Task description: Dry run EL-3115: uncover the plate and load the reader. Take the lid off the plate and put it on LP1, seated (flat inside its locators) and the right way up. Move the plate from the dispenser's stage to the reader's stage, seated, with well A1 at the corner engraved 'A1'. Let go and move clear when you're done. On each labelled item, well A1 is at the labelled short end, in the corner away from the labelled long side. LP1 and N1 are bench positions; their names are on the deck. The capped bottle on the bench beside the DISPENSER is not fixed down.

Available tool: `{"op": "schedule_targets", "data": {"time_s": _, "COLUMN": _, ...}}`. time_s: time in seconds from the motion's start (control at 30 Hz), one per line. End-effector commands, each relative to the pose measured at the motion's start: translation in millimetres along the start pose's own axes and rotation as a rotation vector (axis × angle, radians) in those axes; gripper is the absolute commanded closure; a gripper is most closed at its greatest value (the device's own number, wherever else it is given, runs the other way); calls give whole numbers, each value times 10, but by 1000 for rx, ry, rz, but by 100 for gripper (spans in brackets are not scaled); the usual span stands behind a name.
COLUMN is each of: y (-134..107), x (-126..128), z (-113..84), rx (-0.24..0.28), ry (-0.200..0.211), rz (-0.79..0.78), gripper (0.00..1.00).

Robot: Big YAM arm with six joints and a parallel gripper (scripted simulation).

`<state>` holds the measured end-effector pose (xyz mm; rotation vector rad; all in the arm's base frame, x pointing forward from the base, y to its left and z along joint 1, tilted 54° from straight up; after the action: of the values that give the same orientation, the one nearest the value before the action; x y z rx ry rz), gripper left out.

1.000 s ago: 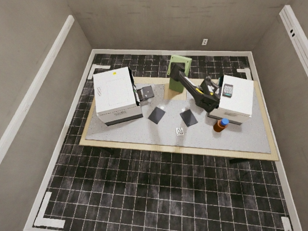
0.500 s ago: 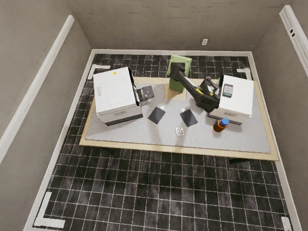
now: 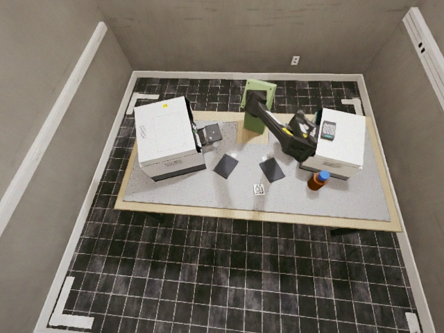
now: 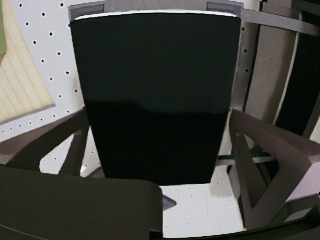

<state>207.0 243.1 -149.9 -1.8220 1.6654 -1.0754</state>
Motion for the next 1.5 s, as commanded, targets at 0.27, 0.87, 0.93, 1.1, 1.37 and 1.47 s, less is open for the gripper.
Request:
{"op": "schedule_targets", "data": {"time_s": 0.27, "y": 20, "x": 24, "z": -135, "rx": 7, "ry": -28, "rz": -18, "gripper": 0}}
{"op": "schedule_targets", "data": {"time_s": 0.87, "y": -35, "x": -109, "z": -98, "rx": 19, "ry": -40, "rz": 7, "gripper": 0}}
{"op": "schedule_targets", "data": {"time_s": 0.93, "y": -45, "x": -130, "z": -92, "rx": 21, "ry": -42, "rz": 11, "gripper": 0}}
{"op": "schedule_targets", "data": {"time_s": 1.1, "y": -52, "x": -146, "z": -87, "rx": 23, "ry": -43, "rz": 15, "gripper": 0}}
{"op": "schedule_targets", "data": {"time_s": 1.37, "y": -54, "x": -151, "z": -85, "rx": 23, "ry": -43, "rz": 16, "gripper": 15}}
{"op": "schedule_targets", "data": {"time_s": 1.47, "y": -54, "x": -151, "z": -85, "rx": 23, "ry": -43, "rz": 16, "gripper": 15}}
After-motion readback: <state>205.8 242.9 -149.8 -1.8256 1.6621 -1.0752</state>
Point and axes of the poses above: the point where the finger pads meet when closed, its own z axis out along the fingers, its own x axis across the jaws, y = z × x, the point moved 8 cm from there along -z, back along the fingers, and after that the axes turned 14 degrees about -z, right-handed, at the moved point
